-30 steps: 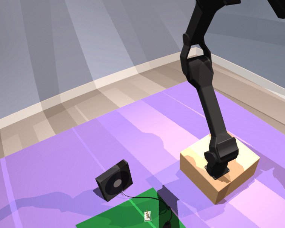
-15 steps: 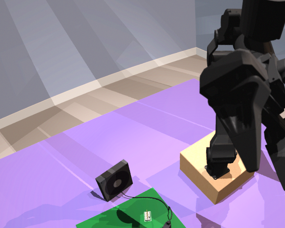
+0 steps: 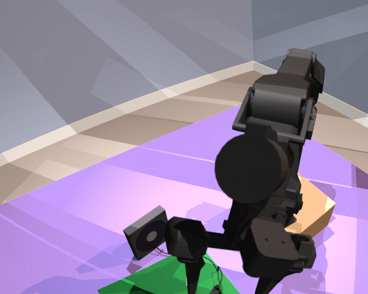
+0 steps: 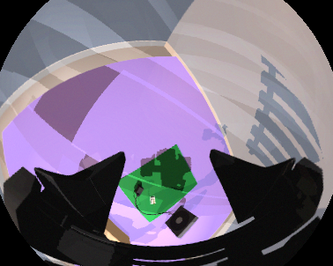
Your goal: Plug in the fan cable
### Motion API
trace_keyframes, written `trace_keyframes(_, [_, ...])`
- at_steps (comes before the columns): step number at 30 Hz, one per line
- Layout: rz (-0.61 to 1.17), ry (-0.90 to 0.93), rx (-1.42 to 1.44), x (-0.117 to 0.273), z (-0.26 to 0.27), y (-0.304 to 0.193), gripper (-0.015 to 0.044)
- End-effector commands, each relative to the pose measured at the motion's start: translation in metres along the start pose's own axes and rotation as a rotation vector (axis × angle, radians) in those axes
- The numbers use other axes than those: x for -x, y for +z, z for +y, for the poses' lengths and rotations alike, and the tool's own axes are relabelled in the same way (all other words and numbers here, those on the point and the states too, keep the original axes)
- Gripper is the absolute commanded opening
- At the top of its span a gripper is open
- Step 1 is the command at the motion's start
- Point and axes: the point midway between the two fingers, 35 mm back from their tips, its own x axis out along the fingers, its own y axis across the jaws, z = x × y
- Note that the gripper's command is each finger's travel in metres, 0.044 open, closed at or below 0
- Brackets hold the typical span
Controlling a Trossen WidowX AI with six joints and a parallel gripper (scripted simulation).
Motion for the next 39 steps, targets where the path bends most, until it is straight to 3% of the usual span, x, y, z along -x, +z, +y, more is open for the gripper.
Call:
trace_keyframes(1, [0.18,0.067,-0.158,-0.031,0.003,-0.048,0.044])
trace_keyframes(10, [0.62,0.201,-0.636,-0.062,0.027,-0.169,0.044])
trace_keyframes(17, [0.628,0.204,-0.645,-0.07,0.03,-0.174,0.044])
trace_keyframes(25, [0.629,0.204,-0.645,-0.141,0.063,-0.218,0.044])
trace_keyframes(39, [0.629,0.204,-0.645,-0.153,0.069,-0.225,0.044])
